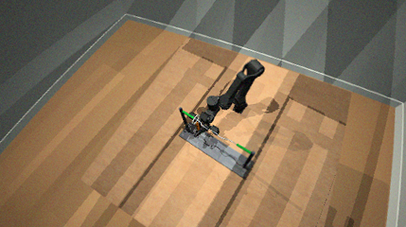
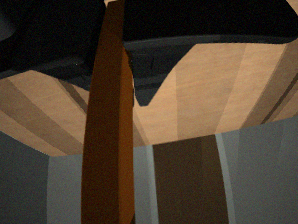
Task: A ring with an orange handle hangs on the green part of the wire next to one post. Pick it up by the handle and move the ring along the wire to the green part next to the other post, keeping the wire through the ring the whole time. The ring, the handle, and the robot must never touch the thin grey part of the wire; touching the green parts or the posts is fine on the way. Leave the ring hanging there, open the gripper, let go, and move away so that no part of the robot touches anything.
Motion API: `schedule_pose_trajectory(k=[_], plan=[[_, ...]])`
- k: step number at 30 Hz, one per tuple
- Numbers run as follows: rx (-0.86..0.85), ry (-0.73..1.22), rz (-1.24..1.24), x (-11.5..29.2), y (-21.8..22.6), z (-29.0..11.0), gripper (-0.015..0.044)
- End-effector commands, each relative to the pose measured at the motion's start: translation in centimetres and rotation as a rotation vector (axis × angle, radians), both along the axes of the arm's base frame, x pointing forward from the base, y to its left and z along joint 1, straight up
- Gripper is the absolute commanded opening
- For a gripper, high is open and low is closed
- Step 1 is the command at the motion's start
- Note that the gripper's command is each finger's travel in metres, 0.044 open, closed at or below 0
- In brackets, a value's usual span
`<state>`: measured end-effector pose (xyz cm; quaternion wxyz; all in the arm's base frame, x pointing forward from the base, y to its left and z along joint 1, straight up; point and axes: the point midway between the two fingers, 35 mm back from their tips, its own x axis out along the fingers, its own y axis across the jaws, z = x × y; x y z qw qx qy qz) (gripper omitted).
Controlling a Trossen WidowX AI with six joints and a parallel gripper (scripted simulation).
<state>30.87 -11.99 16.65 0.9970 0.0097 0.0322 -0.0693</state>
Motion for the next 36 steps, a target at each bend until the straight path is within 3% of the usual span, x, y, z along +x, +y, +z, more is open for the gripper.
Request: schedule_pose_trajectory(k=[1, 15, 36], plan=[[0.02, 0.004, -0.007, -0.1, 0.7, -0.1, -0.015], [0.159, 0.134, -0.051, -1.4, 3.3, 0.2, -0.015], [0.66, 0.423, -0.123, -3.7, 10.5, 3.8, -0.015]])
